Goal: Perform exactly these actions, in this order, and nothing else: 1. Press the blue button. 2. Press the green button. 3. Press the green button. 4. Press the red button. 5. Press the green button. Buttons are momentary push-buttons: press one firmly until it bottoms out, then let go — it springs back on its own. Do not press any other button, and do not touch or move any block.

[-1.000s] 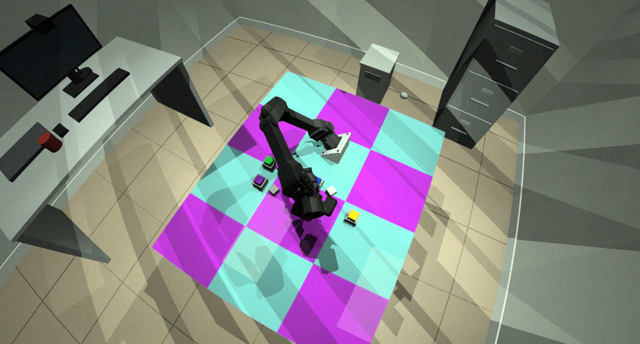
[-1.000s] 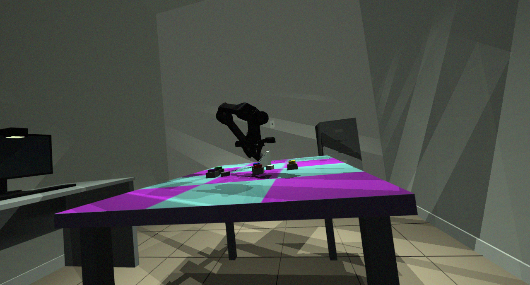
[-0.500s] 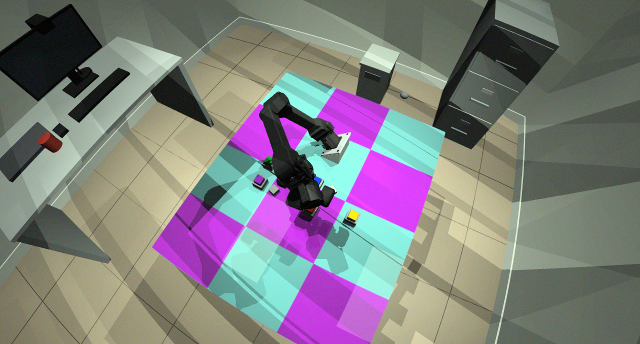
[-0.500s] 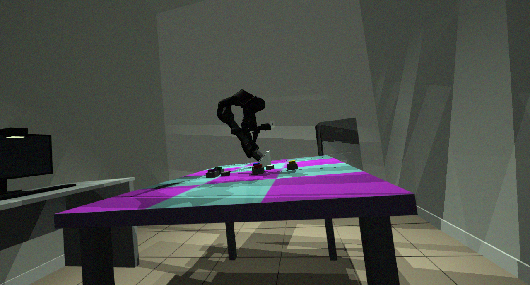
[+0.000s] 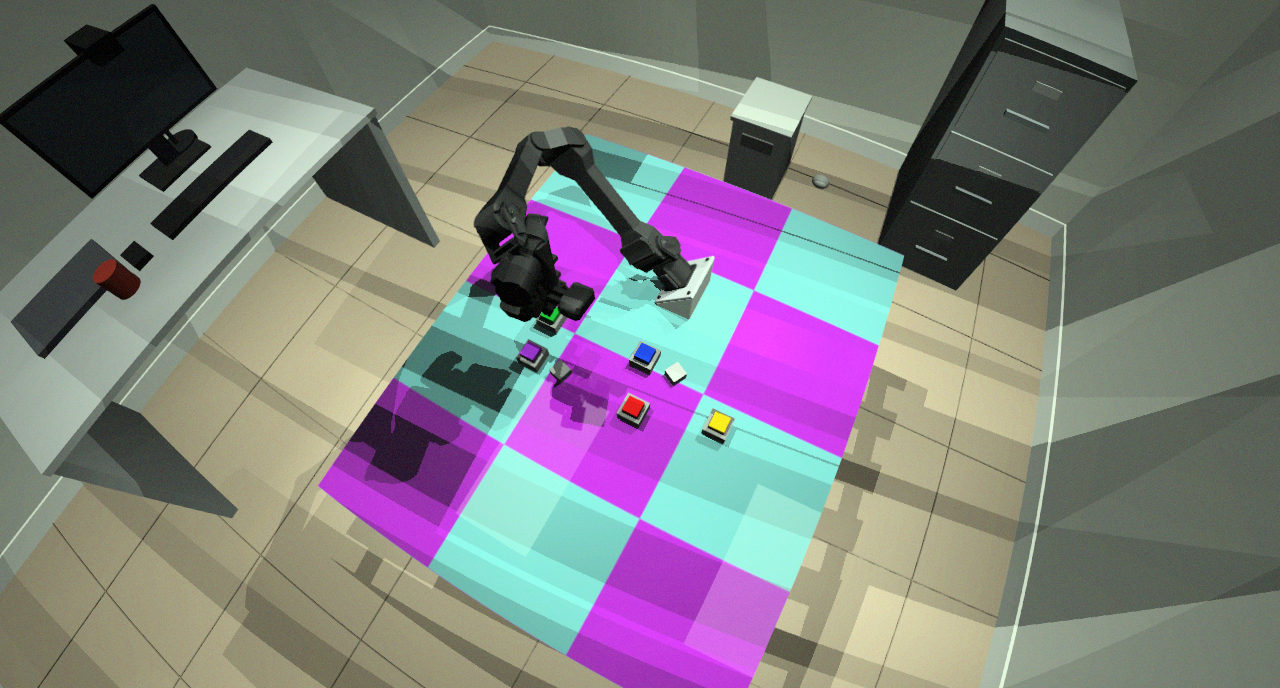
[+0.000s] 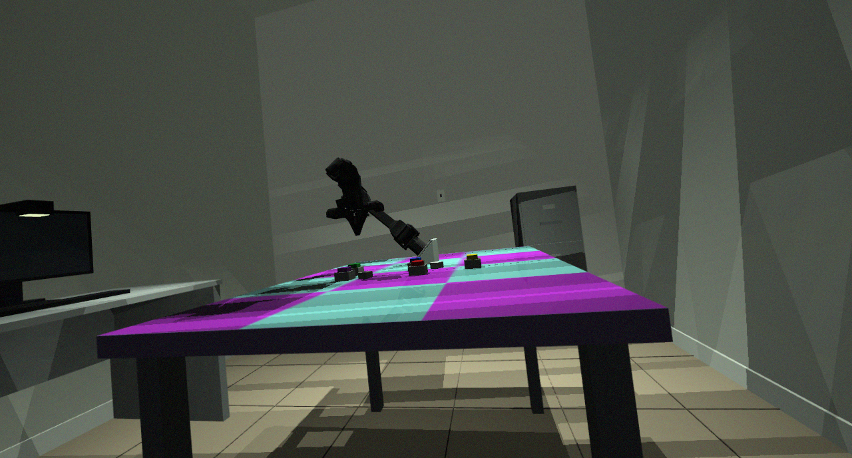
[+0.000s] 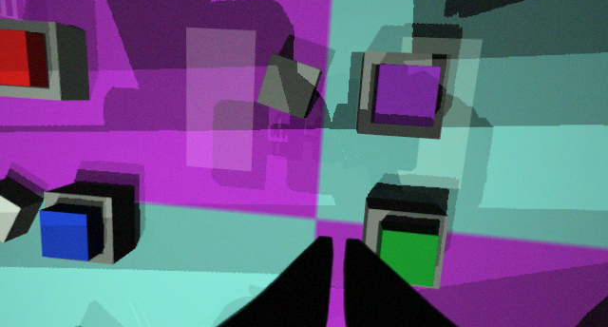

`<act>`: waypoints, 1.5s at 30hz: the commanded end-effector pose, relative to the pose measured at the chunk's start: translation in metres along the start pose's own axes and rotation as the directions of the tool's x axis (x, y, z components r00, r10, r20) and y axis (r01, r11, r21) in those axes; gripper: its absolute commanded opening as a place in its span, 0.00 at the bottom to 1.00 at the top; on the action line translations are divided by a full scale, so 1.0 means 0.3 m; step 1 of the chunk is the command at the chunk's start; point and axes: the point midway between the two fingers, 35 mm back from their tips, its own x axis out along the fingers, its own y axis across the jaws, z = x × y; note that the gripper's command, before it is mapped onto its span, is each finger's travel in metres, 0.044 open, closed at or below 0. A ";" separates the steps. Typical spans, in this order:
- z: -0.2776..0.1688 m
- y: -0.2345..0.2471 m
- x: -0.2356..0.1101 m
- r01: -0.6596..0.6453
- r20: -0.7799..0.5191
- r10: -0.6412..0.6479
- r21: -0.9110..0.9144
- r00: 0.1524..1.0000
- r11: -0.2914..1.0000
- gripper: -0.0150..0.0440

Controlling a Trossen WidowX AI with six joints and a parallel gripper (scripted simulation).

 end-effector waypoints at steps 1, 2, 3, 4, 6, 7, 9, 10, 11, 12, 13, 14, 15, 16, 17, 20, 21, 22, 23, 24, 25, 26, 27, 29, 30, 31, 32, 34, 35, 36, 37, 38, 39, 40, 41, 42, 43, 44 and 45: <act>-0.129 -0.125 0.008 0.026 0.011 -0.026 -0.008 1.000 1.000 0.29; -0.145 -0.138 0.008 0.030 0.013 -0.030 -0.008 0.999 1.000 0.29; -0.151 -0.143 0.009 0.031 0.014 -0.031 -0.008 0.999 0.999 0.29; -0.151 -0.143 0.009 0.031 0.014 -0.031 -0.008 0.999 0.999 0.29; -0.151 -0.143 0.009 0.031 0.014 -0.031 -0.008 0.999 0.999 0.29; -0.151 -0.143 0.009 0.031 0.014 -0.031 -0.008 0.999 0.999 0.29; -0.151 -0.143 0.009 0.031 0.014 -0.031 -0.008 0.999 0.999 0.29; -0.150 -0.143 0.015 0.032 0.010 -0.031 -0.008 0.999 0.999 0.29; -0.148 -0.143 0.034 0.034 -0.001 -0.034 -0.007 0.999 0.999 0.29; -0.147 -0.144 0.067 0.037 -0.020 -0.037 -0.007 0.999 0.999 0.29; -0.147 -0.146 0.108 0.041 -0.045 -0.041 -0.007 0.998 0.999 0.29; -0.150 -0.148 0.150 0.044 -0.069 -0.045 -0.007 0.997 0.999 0.29; -0.155 -0.151 0.184 0.047 -0.089 -0.047 -0.007 0.995 0.999 0.29; -0.158 -0.152 0.204 0.048 -0.100 -0.049 -0.007 0.994 0.999 0.29; -0.160 -0.153 0.211 0.049 -0.104 -0.049 -0.007 0.993 0.999 0.29; -0.160 -0.153 0.211 0.049 -0.104 -0.049 -0.007 0.993 0.999 0.29; -0.160 -0.153 0.211 0.049 -0.104 -0.049 -0.007 0.993 0.999 0.29; -0.160 -0.153 0.212 0.049 -0.104 -0.049 -0.007 0.993 0.999 0.29; -0.160 -0.153 0.215 0.048 -0.104 -0.049 -0.007 0.993 0.999 0.29; -0.160 -0.153 0.219 0.048 -0.104 -0.049 -0.007 0.993 0.999 0.29; -0.160 -0.153 0.224 0.048 -0.104 -0.048 -0.007 0.993 0.999 0.29; -0.160 -0.153 0.230 0.048 -0.104 -0.048 -0.007 0.993 0.999 0.29; -0.161 -0.153 0.235 0.048 -0.104 -0.048 -0.006 0.993 0.999 0.29; -0.162 -0.154 0.246 0.048 -0.104 -0.048 -0.006 0.993 0.999 0.29; -0.162 -0.154 0.251 0.048 -0.104 -0.048 -0.006 0.993 0.999 0.29; -0.162 -0.154 0.256 0.048 -0.104 -0.048 -0.006 0.993 0.999 0.29; -0.163 -0.155 0.262 0.048 -0.104 -0.048 -0.006 0.993 0.999 0.29; -0.164 -0.155 0.272 0.048 -0.104 -0.048 -0.006 0.993 0.999 0.29; -0.165 -0.156 0.277 0.048 -0.104 -0.048 -0.006 0.993 0.999 0.29; -0.165 -0.156 0.283 0.048 -0.104 -0.048 -0.006 0.993 0.999 0.29; -0.166 -0.156 0.288 0.048 -0.104 -0.049 -0.006 0.993 0.999 0.29; -0.167 -0.157 0.293 0.049 -0.104 -0.049 -0.006 0.993 0.999 0.29; -0.168 -0.157 0.298 0.049 -0.104 -0.049 -0.006 0.993 0.999 0.29; -0.168 -0.158 0.304 0.049 -0.104 -0.049 -0.006 0.993 0.999 0.29; -0.169 -0.158 0.309 0.049 -0.104 -0.050 -0.006 0.993 0.999 0.29; -0.170 -0.159 0.314 0.050 -0.104 -0.050 -0.006 0.993 0.999 0.29; -0.171 -0.159 0.318 0.050 -0.104 -0.050 -0.006 0.993 0.999 0.29; -0.171 -0.159 0.321 0.050 -0.104 -0.051 -0.006 0.993 0.999 0.29; -0.171 -0.160 0.322 0.050 -0.104 -0.051 -0.006 0.993 0.999 0.29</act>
